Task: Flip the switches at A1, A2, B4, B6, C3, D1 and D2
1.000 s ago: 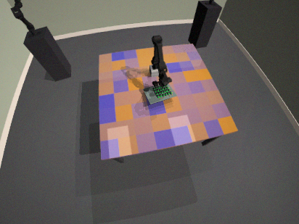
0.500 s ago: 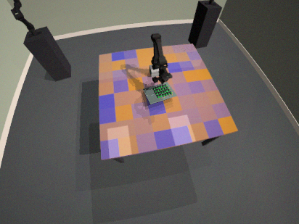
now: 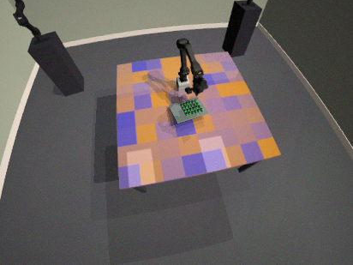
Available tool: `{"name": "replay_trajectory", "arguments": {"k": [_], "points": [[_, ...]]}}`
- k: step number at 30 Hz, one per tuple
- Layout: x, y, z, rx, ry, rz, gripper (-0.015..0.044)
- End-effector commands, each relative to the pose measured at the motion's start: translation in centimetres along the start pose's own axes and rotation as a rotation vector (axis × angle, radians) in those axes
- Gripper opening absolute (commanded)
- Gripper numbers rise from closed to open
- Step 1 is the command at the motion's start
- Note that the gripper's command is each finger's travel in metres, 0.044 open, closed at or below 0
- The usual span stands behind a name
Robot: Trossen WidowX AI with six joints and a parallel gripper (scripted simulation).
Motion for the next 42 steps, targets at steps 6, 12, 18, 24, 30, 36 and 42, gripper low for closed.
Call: {"name": "replay_trajectory", "arguments": {"k": [6,12,18,24,30,36,42], "points": [[0.0,-3.2,-0.2,0.035,-0.010,-0.007,0.0000],[0.0,-4.3,-0.2,0.035,-0.010,-0.007,0.0000],[0.0,-5.0,-0.2,0.035,-0.010,-0.007,0.0000],[0.0,-5.6,-0.2,0.035,-0.010,-0.008,0.0000],[0.0,-5.6,-0.2,0.035,-0.010,-0.008,0.0000],[0.0,-5.6,-0.2,0.035,-0.010,-0.008,0.0000],[0.0,-5.6,-0.2,0.035,-0.010,-0.008,0.0000]]}}
Point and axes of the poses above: the point midway between the two fingers, 35 mm back from their tips, its own y axis back along the fingers, its own x axis across the jaws, z = x × y, the point moved 7 cm from there along y, back along the fingers, and after that the axes turned 1 degree about y, right-handed, at the moved point
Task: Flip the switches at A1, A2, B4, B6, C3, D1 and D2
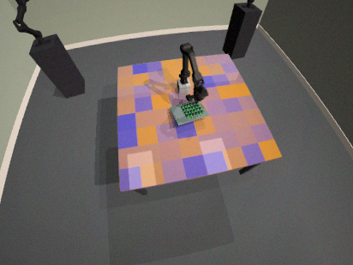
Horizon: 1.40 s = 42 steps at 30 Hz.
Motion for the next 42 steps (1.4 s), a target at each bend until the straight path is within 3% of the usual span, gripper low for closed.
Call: {"name": "replay_trajectory", "arguments": {"k": [1,42], "points": [[-0.03,-0.03,-0.02,0.000,-0.001,-0.003,0.0000],[-0.03,-0.56,-0.01,0.000,-0.001,-0.003,0.0000]]}}
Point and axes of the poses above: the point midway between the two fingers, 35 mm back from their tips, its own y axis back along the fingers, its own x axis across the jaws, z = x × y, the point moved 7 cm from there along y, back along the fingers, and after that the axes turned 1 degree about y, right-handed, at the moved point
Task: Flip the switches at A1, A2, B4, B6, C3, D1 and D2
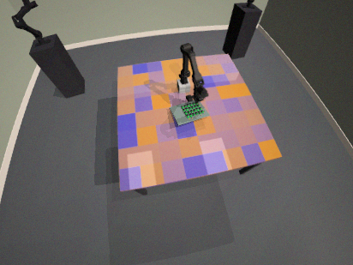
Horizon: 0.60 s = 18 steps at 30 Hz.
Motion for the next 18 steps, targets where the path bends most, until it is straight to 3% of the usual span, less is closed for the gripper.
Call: {"name": "replay_trajectory", "arguments": {"k": [1,8,14,18], "points": [[0.0,-0.1,-0.1,0.002,0.000,-0.003,0.0000],[0.0,0.1,0.0,0.000,0.000,0.000,0.0000],[0.0,6.1,-0.4,-0.022,0.000,-0.003,0.0000],[-0.1,6.4,-0.5,-0.023,0.000,-0.003,0.0000]]}}
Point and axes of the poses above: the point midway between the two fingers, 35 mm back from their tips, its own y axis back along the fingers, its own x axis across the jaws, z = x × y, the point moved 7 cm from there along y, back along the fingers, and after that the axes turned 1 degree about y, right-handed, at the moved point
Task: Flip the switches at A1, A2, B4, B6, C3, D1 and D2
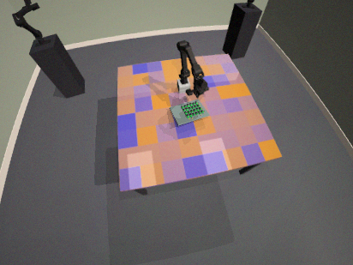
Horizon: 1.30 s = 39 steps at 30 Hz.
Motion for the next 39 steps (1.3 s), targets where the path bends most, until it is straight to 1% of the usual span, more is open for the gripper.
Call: {"name": "replay_trajectory", "arguments": {"k": [1,4,6,9,11,15,17,29,39], "points": [[-0.6,0.2,-0.3,0.017,-0.002,-0.006,0.0000],[-2.6,0.2,-0.3,0.017,-0.002,-0.008,0.0000],[-2.7,0.0,-0.3,0.018,-0.002,-0.008,0.0000],[-2.7,-2.5,-0.1,0.037,-0.002,-0.008,0.0000],[-2.7,-3.3,-0.2,0.042,-0.002,-0.008,0.0000],[-2.7,-3.5,-0.2,0.042,-0.002,-0.008,0.0000],[-2.8,-4.2,-0.2,0.042,-0.002,-0.008,0.0000],[-2.8,-5.6,-0.2,0.042,-0.002,-0.008,0.0000],[-2.8,-5.7,-0.2,0.042,-0.002,-0.008,0.0000]]}}
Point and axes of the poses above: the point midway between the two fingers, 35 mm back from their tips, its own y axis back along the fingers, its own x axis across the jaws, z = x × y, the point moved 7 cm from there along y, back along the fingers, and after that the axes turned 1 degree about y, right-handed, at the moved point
